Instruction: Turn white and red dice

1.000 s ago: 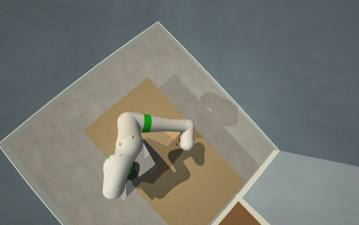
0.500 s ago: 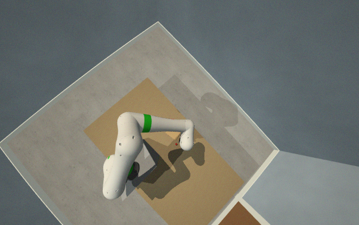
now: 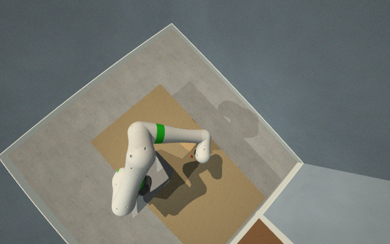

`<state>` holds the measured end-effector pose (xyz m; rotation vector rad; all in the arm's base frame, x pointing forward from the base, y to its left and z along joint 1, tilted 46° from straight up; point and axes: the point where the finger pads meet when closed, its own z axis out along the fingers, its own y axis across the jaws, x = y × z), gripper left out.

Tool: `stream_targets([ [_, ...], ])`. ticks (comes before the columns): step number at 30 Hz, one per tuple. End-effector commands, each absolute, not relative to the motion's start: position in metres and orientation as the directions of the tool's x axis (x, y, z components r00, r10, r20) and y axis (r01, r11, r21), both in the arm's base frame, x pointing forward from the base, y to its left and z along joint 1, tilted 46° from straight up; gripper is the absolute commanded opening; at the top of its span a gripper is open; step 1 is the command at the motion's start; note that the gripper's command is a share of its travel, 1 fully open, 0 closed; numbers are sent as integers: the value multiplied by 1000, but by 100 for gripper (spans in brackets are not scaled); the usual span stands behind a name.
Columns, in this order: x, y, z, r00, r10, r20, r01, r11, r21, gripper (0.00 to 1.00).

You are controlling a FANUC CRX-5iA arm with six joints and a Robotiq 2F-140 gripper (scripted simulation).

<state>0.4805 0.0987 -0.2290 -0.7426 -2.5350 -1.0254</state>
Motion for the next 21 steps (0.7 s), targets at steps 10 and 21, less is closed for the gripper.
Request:
stream_targets([
  [10,480,107,-237,-819,349,456,568,610,553,19],
  [21,479,111,-241,-819,349,456,568,610,553,19],
])
